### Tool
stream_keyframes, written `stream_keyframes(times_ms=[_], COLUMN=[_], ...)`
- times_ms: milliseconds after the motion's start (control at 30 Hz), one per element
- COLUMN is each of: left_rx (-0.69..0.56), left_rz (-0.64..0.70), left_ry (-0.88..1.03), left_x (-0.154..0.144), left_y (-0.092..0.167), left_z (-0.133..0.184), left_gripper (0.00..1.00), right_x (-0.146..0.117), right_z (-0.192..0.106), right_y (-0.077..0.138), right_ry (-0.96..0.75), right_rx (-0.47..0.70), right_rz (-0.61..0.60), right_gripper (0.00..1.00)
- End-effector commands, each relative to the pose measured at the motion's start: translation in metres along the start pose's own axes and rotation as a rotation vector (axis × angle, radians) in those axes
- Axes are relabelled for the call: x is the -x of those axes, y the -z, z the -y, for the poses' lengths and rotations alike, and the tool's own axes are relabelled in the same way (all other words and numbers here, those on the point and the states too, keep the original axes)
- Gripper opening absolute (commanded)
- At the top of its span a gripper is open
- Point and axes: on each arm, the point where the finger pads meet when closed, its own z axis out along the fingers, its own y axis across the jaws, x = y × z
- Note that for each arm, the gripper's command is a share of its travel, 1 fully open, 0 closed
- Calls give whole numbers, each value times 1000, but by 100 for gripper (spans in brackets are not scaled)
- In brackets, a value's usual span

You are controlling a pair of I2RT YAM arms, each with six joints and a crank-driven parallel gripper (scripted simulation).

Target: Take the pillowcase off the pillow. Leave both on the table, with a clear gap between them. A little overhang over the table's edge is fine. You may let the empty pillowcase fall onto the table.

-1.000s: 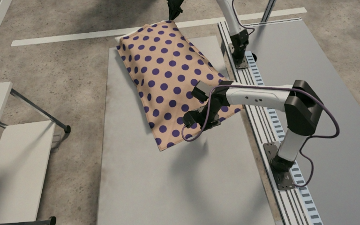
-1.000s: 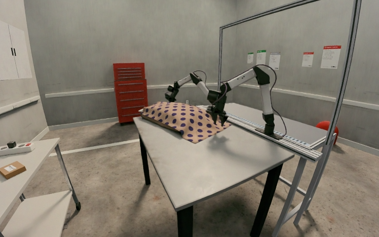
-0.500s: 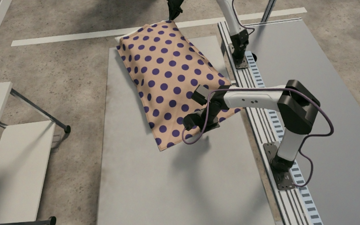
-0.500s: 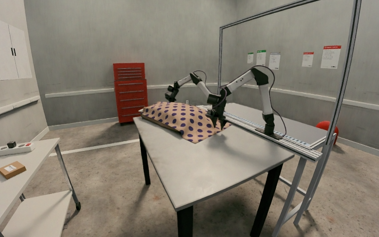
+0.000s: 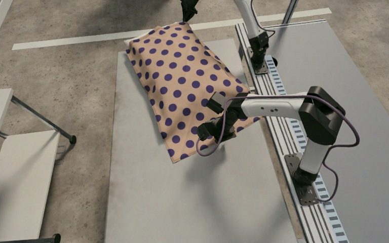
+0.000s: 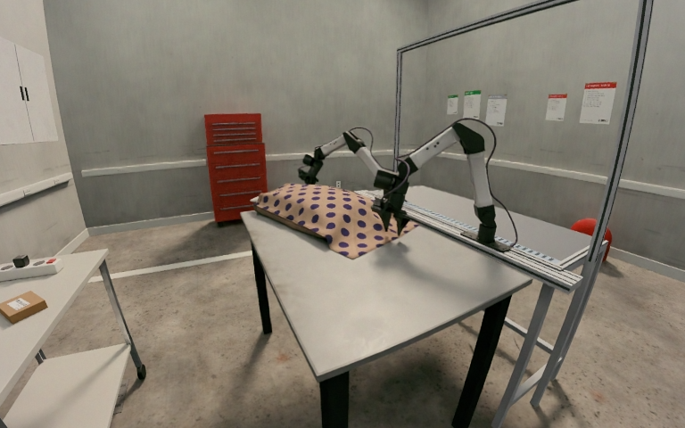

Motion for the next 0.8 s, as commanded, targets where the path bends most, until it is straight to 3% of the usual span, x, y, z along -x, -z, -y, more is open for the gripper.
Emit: stream_keyframes(times_ms=[0,133,267,400,467,567,767], left_rx=[-6,-41,1,-34,2,-49,-10], left_rz=[10,30,7,25,7,35,15], left_ry=[6,17,3,14,3,18,10], left_x=[0,7,-2,6,-3,9,0], left_y=[-7,2,-11,-1,-11,3,-9], left_z=[2,12,0,9,-1,14,1], left_gripper=[63,63,63,63,63,63,63], right_x=[4,4,4,4,4,4,4], right_z=[-21,-21,-21,-21,-21,-21,-21], right_y=[11,11,11,11,11,11,11], right_ry=[45,45,45,45,45,45,45], right_rx=[21,21,21,21,21,21,21], right_rz=[39,39,39,39,39,39,39], right_gripper=[1,1,1,1,1,1,1])
